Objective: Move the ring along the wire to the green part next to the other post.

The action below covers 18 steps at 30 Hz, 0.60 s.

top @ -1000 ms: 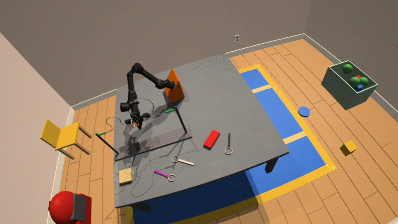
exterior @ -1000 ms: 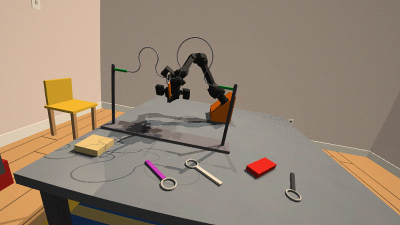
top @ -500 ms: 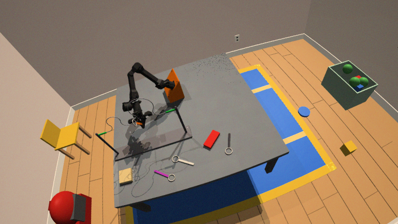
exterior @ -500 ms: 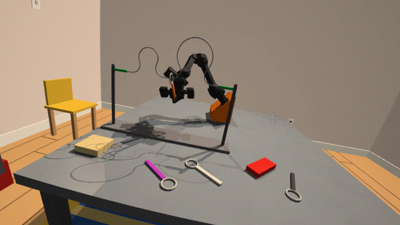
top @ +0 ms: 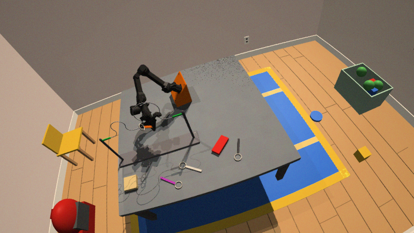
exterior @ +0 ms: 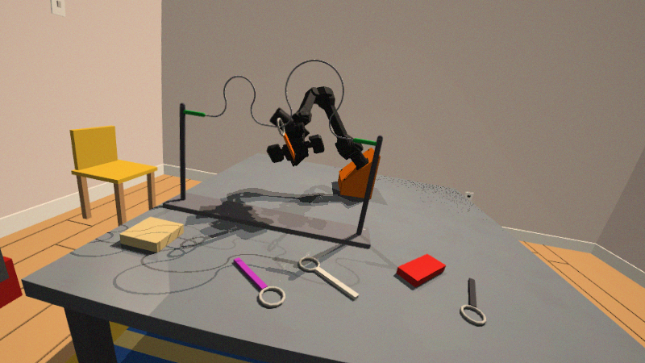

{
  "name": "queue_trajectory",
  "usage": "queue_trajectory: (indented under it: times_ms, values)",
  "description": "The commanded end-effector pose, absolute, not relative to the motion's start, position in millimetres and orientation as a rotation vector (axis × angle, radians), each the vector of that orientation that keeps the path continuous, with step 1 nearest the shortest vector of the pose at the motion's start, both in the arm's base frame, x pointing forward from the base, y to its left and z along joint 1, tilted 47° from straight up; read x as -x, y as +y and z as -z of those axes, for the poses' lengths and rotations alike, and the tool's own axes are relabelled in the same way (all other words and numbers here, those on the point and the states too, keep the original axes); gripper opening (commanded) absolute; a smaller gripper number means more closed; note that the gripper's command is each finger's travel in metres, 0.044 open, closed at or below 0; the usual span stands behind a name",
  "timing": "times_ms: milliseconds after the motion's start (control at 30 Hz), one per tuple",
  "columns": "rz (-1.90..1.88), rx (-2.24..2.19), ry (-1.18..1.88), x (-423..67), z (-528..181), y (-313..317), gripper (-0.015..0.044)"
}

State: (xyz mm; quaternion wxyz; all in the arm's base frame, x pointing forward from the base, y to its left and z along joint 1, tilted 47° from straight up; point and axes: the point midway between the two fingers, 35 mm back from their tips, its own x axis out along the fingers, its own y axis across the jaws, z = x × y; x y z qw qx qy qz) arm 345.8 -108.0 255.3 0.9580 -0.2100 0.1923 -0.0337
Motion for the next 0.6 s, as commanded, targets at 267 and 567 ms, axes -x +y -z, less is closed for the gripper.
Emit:
queue_trajectory:
  times_ms: [267,567]
  values:
    - [-0.022,0.148,0.400,-344,-243,-66,-0.0150]
    - [-0.088,-0.069,0.406,-342,-242,-33,-0.0150]
